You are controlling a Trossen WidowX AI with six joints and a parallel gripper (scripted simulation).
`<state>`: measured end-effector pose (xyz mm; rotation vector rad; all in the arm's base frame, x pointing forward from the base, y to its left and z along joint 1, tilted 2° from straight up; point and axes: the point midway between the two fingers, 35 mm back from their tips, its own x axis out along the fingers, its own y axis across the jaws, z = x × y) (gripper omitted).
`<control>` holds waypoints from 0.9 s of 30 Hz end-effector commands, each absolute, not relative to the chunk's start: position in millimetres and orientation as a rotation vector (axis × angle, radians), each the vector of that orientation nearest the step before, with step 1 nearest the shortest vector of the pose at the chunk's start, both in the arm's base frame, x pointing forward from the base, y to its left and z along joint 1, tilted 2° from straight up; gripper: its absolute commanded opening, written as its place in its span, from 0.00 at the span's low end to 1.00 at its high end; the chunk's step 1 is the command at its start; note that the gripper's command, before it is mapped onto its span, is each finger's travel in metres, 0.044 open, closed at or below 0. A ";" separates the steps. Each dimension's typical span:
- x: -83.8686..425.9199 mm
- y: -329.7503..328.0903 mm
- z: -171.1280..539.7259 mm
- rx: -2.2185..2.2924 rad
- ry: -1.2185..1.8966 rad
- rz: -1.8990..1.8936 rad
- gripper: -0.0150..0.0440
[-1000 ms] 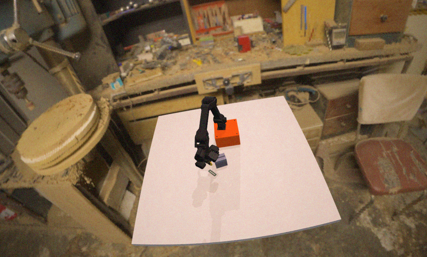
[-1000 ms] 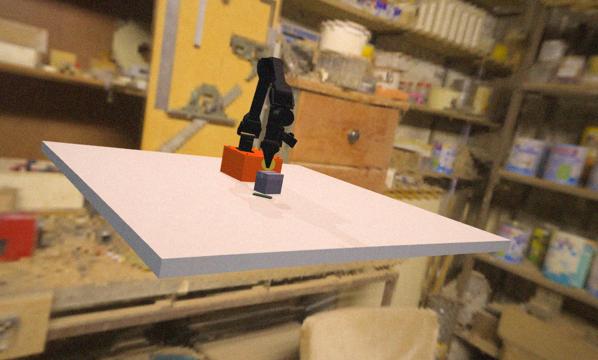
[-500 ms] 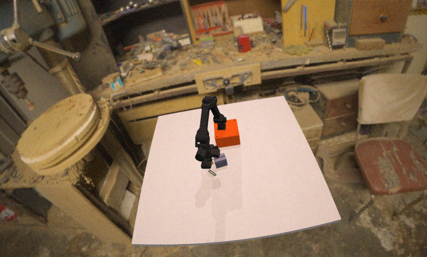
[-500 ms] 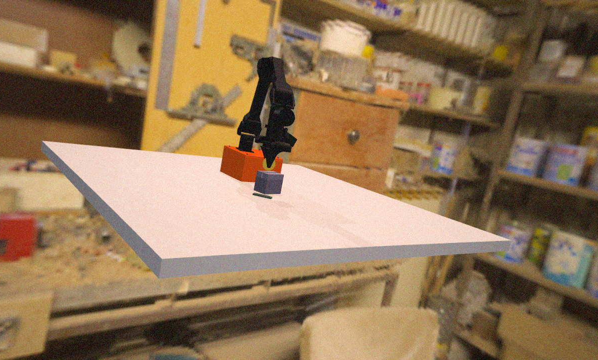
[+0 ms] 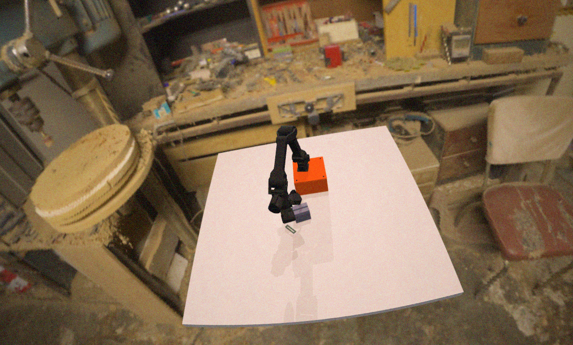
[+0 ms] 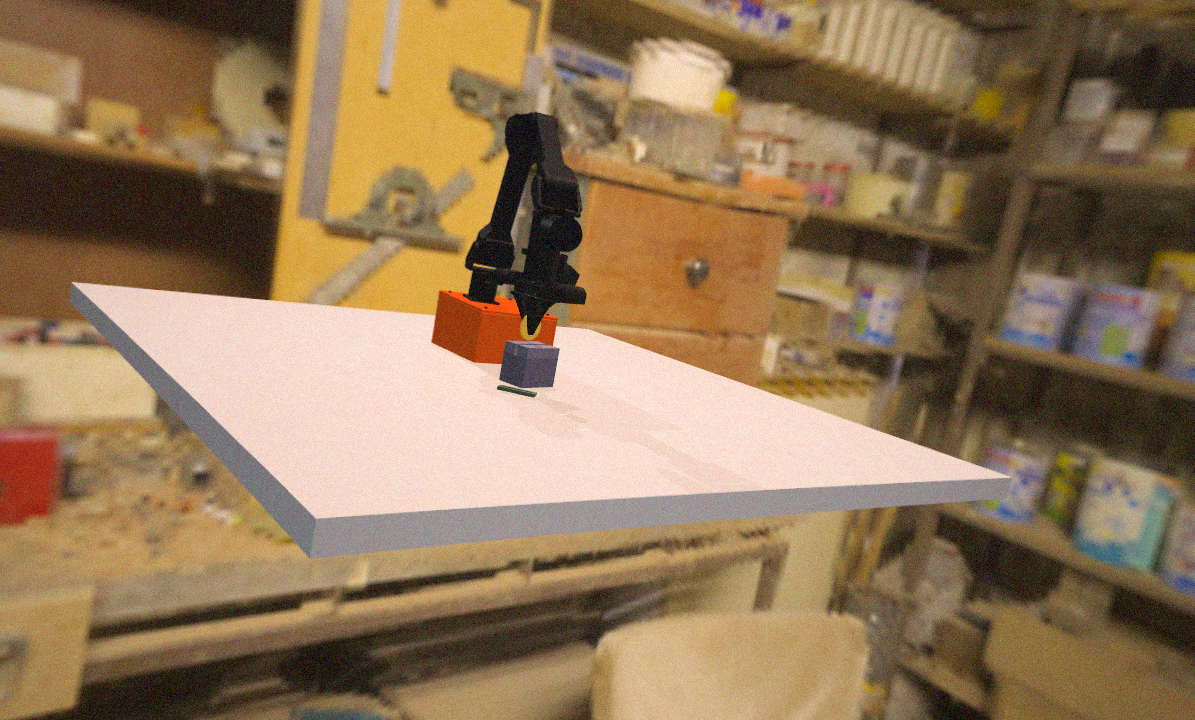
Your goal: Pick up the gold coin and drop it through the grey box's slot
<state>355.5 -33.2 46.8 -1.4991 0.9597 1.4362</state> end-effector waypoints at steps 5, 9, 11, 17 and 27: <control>346.5 -26.2 47.5 -1.515 0.949 1.447 0.25; 337.9 -20.2 47.7 -1.514 0.949 1.448 0.25; 333.6 -17.3 47.7 -1.514 0.949 1.448 0.25; 320.3 -8.9 47.3 -1.513 0.949 1.449 0.25; 297.3 3.6 45.4 -1.511 0.950 1.451 0.25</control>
